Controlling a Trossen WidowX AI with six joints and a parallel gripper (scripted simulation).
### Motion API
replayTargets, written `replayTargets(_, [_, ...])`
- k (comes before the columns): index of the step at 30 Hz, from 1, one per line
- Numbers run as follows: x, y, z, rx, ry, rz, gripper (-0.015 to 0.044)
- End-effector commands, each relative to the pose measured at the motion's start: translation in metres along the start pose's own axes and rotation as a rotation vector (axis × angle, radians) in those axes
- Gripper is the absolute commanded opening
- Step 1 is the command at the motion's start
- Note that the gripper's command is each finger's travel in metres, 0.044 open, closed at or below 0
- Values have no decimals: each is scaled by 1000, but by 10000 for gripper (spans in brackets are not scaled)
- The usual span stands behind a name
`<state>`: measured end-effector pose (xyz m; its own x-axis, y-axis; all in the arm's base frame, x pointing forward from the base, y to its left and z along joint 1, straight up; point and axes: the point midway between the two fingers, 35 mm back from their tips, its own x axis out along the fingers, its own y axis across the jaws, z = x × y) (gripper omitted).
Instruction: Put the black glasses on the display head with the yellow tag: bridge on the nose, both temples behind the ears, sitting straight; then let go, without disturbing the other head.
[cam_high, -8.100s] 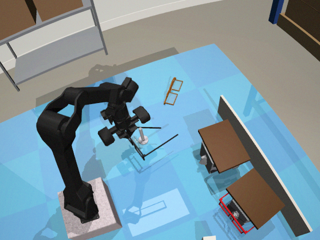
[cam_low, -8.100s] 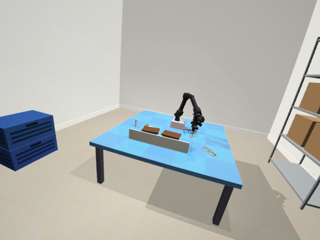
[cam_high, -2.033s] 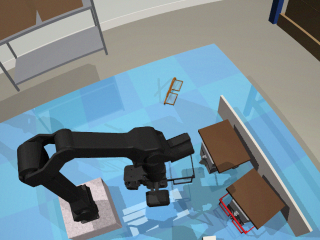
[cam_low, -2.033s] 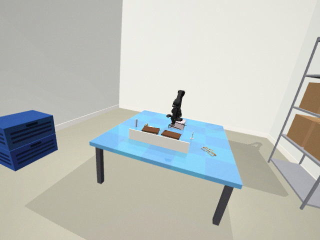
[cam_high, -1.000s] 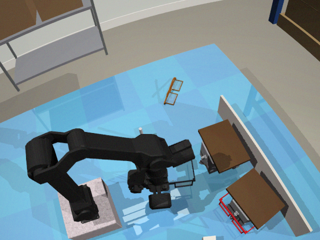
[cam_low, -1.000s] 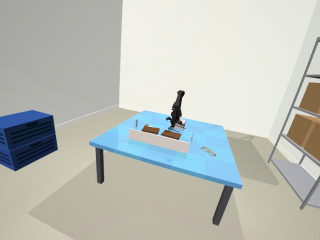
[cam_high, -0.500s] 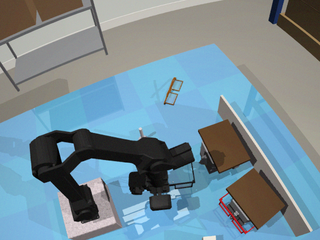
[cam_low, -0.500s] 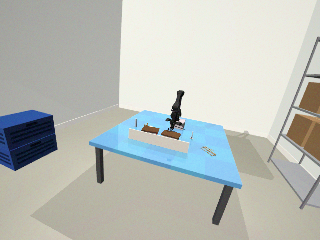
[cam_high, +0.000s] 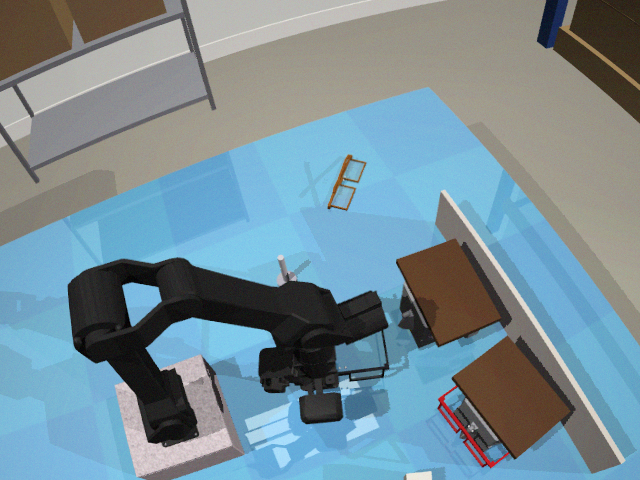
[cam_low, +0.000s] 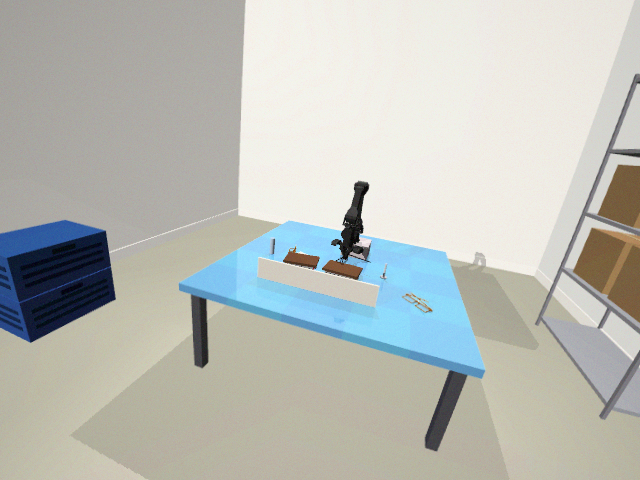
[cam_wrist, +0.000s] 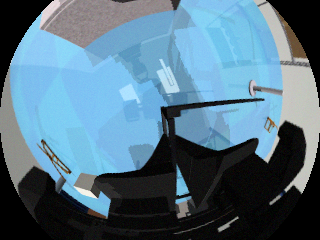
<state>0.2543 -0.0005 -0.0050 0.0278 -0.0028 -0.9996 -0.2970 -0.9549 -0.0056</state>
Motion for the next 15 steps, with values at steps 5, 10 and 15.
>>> replayTargets(5, [9,0,2,-4,-3,-4,0])
replayTargets(10, [14,0,3,-4,-3,-4,0])
replayTargets(15, [19,0,4,-4,-3,-4,0])
